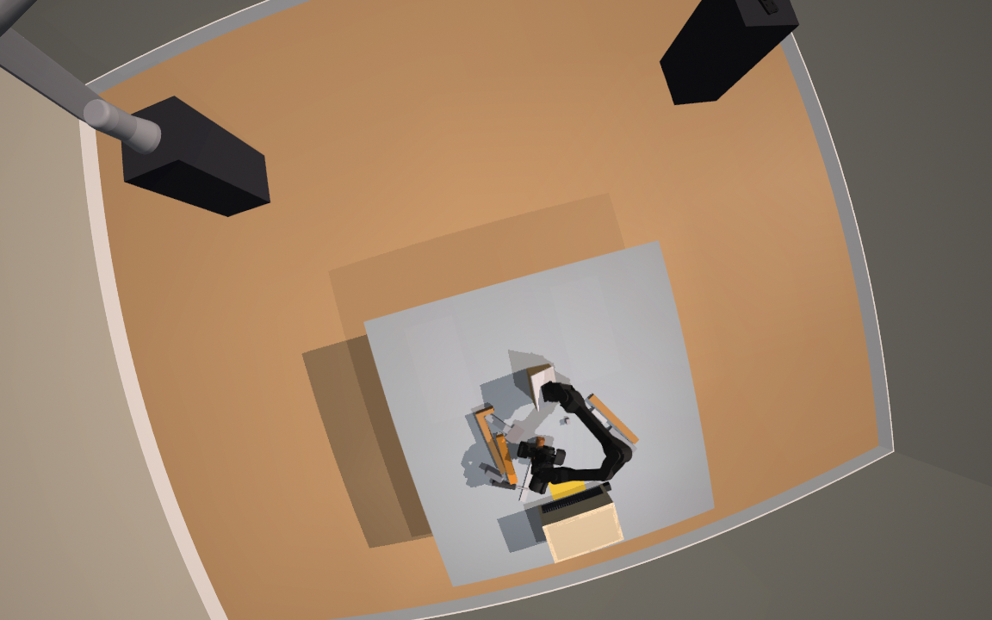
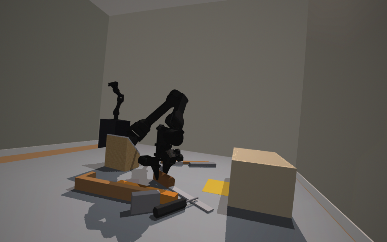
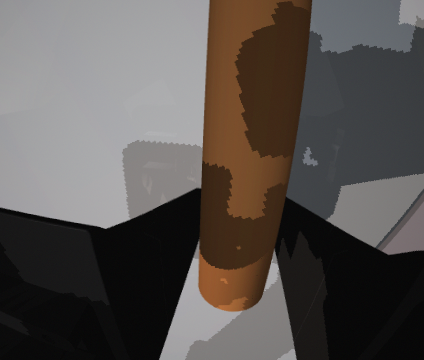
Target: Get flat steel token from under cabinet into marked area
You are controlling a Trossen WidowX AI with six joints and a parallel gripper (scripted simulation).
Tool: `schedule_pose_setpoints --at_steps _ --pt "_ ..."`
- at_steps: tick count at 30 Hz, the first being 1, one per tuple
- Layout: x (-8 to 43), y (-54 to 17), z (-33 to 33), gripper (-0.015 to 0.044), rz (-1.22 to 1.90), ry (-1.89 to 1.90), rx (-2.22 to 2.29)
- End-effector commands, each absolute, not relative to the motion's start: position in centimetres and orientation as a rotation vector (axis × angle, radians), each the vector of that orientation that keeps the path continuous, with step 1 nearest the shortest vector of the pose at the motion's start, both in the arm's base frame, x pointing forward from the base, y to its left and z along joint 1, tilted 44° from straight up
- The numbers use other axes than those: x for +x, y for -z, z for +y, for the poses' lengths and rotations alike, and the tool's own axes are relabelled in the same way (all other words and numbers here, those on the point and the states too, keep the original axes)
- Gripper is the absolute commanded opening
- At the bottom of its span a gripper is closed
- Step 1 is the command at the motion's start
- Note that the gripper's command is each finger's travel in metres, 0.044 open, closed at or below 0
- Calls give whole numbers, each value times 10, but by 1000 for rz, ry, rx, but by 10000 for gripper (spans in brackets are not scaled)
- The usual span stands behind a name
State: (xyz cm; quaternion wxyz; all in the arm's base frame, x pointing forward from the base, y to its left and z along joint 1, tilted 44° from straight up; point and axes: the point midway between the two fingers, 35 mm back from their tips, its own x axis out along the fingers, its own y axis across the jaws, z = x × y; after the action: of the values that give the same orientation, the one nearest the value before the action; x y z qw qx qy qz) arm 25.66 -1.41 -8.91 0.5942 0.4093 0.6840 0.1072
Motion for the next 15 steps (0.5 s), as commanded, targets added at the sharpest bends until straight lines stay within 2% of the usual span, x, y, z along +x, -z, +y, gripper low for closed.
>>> schedule_pose_setpoints --at_steps 1,15 --pt "258 93 -20 0 1588 -243 944" --pt "257 102 -30 0 1588 -243 944"
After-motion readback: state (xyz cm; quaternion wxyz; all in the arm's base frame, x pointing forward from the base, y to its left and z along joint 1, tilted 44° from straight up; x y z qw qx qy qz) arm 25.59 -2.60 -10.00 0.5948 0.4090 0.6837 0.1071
